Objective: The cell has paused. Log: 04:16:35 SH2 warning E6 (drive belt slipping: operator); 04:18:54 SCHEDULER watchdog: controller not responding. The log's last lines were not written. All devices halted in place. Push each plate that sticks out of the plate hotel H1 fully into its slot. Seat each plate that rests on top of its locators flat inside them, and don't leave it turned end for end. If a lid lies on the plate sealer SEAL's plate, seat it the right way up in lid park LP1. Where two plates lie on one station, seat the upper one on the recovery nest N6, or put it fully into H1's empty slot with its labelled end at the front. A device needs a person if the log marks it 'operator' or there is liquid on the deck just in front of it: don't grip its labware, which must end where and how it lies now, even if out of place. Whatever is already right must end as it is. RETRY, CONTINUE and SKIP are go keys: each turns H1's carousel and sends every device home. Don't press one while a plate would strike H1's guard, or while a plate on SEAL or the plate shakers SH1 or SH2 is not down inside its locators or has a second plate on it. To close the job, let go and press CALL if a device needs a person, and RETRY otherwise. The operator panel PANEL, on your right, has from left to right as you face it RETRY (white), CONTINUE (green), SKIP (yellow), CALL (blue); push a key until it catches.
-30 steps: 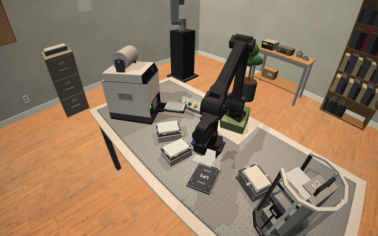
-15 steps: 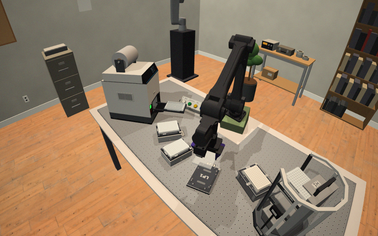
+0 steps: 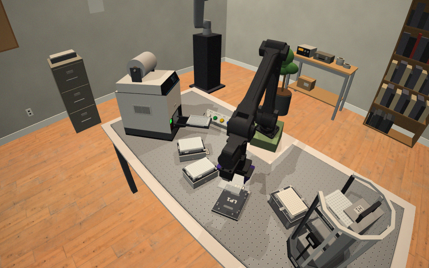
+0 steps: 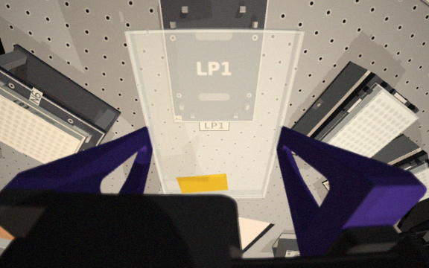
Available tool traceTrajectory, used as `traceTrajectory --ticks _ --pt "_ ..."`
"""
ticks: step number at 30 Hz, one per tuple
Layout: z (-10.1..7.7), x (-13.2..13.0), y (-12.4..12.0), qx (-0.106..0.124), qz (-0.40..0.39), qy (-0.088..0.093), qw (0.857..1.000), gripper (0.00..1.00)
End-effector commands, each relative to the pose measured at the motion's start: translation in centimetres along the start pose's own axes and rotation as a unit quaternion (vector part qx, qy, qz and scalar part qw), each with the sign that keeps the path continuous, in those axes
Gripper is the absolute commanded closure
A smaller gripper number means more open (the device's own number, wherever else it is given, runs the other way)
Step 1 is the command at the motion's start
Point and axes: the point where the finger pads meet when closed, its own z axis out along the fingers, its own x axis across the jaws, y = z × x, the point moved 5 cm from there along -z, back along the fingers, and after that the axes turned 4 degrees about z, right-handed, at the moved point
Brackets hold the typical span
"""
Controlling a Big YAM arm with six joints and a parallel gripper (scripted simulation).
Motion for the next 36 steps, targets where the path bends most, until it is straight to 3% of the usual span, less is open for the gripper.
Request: traceTrajectory --ticks 1,9,36 --pt "1.1 0.4 0.0 0.002 -0.001 0.001 1.000 0.16" --pt "1.2 0.4 0.0 -0.004 0.000 0.001 1.000 0.16" --pt "4.3 0.5 -0.1 0.002 0.000 0.001 1.000 0.16"
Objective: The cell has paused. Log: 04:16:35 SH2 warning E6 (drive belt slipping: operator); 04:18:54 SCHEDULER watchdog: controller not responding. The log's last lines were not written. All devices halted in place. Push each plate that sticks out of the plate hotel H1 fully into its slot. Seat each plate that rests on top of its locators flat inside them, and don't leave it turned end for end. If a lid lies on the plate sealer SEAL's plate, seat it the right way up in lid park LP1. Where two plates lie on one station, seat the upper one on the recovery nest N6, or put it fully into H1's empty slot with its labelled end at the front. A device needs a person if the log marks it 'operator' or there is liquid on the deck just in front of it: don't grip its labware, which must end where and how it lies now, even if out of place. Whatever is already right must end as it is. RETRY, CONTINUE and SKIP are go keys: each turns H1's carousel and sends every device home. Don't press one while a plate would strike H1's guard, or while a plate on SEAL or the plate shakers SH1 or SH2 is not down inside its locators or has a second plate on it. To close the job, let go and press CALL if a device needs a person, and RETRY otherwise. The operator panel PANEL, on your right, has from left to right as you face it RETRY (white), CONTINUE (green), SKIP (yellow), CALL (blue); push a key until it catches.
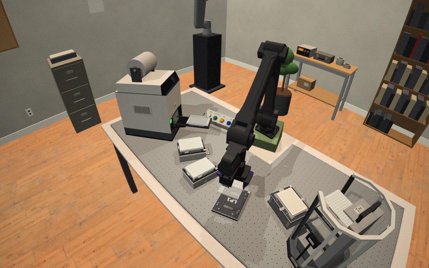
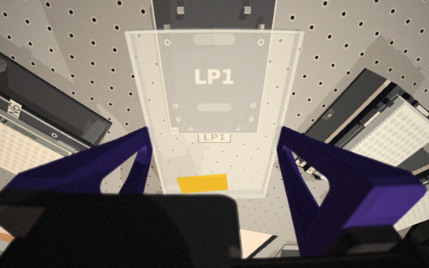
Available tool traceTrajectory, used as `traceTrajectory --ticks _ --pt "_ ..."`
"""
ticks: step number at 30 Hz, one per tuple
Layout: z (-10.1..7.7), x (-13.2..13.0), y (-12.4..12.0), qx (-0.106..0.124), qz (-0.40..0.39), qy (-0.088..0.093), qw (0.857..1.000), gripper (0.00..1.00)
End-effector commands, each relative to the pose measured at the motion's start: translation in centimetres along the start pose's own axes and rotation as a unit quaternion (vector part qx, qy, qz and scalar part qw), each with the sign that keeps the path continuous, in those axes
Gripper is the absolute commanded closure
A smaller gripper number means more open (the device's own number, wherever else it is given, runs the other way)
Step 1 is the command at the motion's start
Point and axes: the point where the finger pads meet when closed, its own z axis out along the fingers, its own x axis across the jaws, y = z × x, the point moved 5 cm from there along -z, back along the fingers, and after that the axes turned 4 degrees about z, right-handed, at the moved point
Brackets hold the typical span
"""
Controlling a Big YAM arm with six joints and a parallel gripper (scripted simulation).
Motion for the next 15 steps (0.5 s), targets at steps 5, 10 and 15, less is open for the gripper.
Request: traceTrajectory --ticks 5,10,15 --pt "1.4 0.5 0.0 0.001 0.000 0.001 1.000 0.16" --pt "1.8 0.5 0.0 0.001 0.000 0.001 1.000 0.16" --pt "2.3 0.5 0.0 0.001 0.000 0.001 1.000 0.16"
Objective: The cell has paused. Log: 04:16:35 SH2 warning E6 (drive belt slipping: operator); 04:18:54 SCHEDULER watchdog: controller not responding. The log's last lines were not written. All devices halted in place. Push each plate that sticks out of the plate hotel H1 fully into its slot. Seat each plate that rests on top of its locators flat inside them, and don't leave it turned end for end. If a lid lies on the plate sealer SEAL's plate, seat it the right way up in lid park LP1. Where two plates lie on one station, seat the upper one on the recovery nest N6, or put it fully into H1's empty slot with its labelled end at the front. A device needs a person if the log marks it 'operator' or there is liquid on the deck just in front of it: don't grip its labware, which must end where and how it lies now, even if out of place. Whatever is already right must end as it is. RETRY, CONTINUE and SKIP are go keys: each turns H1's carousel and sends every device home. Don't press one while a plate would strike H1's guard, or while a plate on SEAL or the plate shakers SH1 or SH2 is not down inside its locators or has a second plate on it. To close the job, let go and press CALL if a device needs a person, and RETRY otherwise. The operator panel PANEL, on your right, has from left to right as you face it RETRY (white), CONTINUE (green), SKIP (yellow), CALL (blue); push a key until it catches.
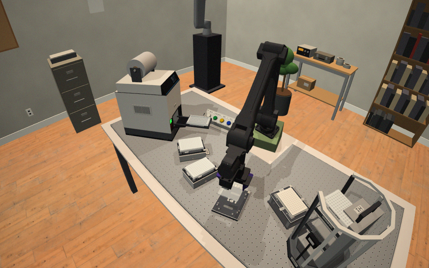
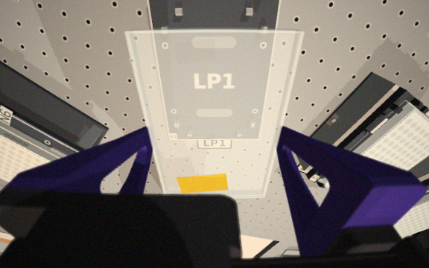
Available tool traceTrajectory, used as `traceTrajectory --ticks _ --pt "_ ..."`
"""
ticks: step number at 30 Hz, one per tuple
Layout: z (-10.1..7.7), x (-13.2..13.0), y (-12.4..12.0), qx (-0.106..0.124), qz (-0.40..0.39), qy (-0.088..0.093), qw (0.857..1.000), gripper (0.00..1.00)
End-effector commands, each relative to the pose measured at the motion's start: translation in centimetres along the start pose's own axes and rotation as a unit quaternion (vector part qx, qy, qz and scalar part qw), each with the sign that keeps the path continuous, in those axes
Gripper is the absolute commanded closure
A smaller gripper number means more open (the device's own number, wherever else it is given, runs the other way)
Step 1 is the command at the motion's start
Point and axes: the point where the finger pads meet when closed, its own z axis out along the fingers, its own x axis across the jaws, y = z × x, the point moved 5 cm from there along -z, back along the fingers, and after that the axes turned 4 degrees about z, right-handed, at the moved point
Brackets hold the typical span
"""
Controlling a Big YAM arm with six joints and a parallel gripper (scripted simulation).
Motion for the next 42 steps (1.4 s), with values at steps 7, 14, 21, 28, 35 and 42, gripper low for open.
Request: traceTrajectory --ticks 7,14,21,28,35,42 --pt "1.6 0.5 -0.1 0.002 0.000 0.001 1.000 0.16" --pt "2.2 0.5 -0.1 0.002 0.000 0.001 1.000 0.16" --pt "2.9 0.5 -0.1 0.003 0.000 0.001 1.000 0.16" --pt "3.4 0.5 -0.1 0.003 0.000 0.001 1.000 0.16" --pt "4.1 0.5 -0.2 0.003 0.000 0.001 1.000 0.16" --pt "4.6 0.5 -0.2 0.003 0.000 0.001 1.000 0.16"
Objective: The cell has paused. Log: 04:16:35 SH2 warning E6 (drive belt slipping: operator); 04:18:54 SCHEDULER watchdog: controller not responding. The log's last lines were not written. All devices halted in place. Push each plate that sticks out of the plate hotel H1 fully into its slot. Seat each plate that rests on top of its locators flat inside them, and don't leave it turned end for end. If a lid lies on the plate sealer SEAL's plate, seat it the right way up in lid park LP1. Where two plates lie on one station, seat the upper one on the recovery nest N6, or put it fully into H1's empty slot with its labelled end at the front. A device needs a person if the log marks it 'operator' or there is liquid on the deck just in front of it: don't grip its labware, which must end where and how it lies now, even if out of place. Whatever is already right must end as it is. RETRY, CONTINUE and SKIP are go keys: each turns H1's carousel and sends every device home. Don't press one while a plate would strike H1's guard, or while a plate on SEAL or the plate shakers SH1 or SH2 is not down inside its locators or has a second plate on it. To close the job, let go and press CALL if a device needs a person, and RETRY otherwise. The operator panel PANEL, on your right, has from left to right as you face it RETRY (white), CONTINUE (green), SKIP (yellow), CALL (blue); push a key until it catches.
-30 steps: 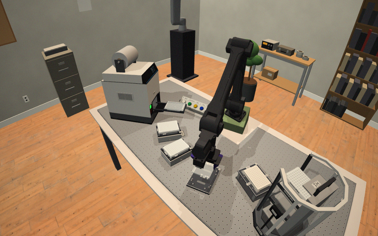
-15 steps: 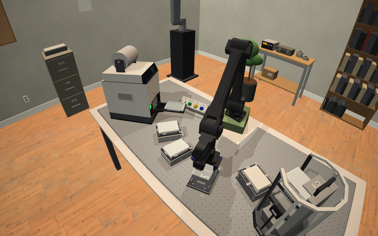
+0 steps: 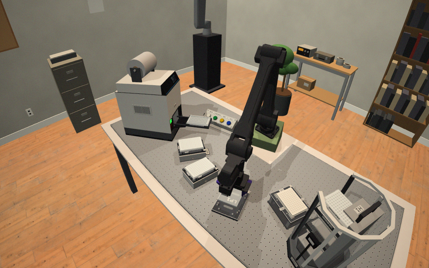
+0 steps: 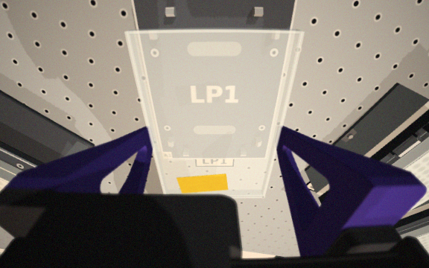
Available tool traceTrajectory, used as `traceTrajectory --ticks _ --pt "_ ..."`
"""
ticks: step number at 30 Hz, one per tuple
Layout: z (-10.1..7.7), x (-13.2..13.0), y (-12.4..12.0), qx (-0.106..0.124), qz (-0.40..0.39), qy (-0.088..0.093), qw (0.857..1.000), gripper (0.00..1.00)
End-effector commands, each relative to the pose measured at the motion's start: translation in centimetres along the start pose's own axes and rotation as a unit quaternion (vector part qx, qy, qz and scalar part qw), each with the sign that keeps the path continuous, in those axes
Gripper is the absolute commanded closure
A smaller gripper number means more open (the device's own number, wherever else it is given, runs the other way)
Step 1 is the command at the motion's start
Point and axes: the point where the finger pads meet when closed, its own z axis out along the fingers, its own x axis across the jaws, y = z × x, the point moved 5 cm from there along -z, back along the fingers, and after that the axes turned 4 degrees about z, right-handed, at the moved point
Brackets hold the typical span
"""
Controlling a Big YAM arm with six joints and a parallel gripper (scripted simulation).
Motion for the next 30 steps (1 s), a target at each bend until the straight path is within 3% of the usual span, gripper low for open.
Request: traceTrajectory --ticks 1,25,30 --pt "0.5 0.5 0.1 -0.005 0.000 0.001 1.000 0.16" --pt "3.0 0.5 -0.1 0.000 0.000 0.001 1.000 0.16" --pt "2.3 0.5 0.1 -0.009 0.000 0.002 1.000 0.16"
